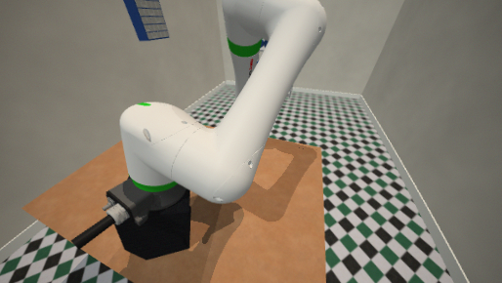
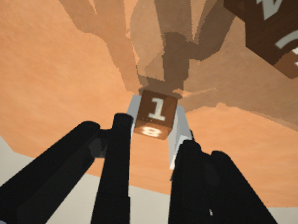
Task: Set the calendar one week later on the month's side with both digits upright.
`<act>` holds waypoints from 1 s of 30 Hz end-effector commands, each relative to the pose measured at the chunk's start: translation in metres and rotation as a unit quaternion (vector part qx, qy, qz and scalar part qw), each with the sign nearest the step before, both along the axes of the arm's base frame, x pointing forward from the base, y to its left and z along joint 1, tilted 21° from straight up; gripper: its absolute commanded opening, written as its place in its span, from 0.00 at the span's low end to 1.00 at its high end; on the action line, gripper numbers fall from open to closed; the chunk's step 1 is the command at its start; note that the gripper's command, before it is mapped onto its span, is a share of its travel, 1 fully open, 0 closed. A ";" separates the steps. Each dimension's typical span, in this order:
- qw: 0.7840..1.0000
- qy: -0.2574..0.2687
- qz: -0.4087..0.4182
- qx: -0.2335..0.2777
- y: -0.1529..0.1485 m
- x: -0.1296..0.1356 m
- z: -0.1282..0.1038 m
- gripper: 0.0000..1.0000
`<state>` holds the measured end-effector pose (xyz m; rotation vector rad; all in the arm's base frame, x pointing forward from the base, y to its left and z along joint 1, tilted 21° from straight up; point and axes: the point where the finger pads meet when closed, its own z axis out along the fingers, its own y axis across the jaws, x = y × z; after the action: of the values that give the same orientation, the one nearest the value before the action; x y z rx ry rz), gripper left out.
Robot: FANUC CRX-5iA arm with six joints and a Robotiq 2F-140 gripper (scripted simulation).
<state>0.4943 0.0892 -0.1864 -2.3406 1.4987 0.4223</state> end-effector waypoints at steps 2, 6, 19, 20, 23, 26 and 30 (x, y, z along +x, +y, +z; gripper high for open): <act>1.000 0.000 0.000 0.000 0.000 0.000 -0.001 0.17; 1.000 0.000 0.000 0.000 -0.001 0.001 -0.003 0.17; 1.000 0.000 0.000 0.000 -0.001 0.001 -0.004 0.17; 1.000 0.000 0.000 0.000 -0.001 0.001 -0.004 0.17; 1.000 0.000 0.000 0.000 -0.001 0.001 -0.004 0.17; 1.000 0.000 0.000 0.000 -0.001 0.001 -0.004 0.17; 1.000 0.000 0.000 0.000 -0.001 0.001 -0.004 0.17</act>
<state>0.4954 0.0879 -0.1908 -2.3406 1.4987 0.4222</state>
